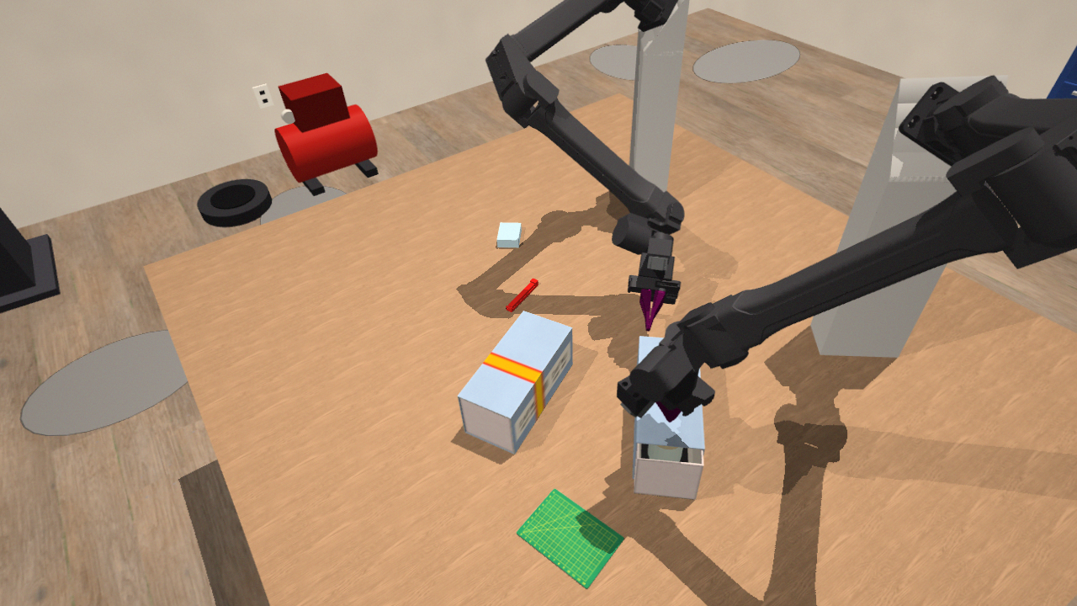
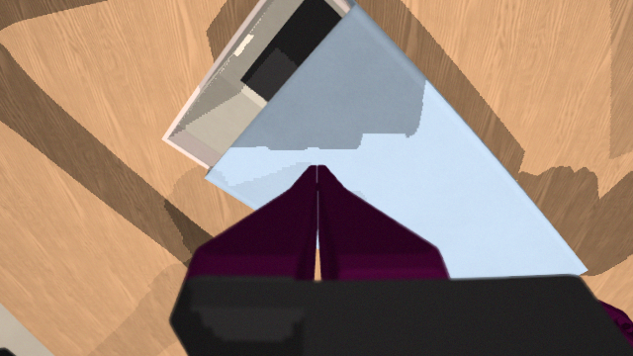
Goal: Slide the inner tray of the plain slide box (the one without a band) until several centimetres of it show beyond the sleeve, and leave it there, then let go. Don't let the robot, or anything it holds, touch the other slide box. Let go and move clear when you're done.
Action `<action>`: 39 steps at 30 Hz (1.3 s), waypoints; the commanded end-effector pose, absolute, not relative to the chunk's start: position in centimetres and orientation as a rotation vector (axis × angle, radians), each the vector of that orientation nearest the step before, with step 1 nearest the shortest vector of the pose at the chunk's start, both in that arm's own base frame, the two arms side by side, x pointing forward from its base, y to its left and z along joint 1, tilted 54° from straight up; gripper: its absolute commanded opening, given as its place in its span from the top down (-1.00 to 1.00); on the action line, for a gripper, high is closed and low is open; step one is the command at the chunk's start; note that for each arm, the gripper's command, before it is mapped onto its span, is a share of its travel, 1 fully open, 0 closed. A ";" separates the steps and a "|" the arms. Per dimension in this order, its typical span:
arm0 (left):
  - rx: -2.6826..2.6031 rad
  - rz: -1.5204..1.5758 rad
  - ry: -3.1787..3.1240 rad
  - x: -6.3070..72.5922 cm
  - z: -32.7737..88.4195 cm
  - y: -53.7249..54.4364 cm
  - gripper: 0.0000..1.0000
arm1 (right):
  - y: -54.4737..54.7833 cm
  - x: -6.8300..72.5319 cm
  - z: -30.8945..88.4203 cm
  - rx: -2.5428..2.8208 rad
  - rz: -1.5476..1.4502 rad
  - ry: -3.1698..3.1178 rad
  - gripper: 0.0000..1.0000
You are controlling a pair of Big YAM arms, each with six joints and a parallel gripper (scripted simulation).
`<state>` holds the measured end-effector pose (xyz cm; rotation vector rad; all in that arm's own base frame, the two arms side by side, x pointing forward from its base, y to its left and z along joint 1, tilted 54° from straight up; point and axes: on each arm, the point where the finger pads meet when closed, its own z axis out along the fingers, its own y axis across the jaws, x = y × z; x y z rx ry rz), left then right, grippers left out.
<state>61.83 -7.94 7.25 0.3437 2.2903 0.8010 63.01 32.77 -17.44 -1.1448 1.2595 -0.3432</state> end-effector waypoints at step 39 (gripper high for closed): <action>0.141 0.539 2.087 62.0 19.0 4.9 1.00 | 6.2 68.1 5.8 -0.800 -0.384 1.464 1.00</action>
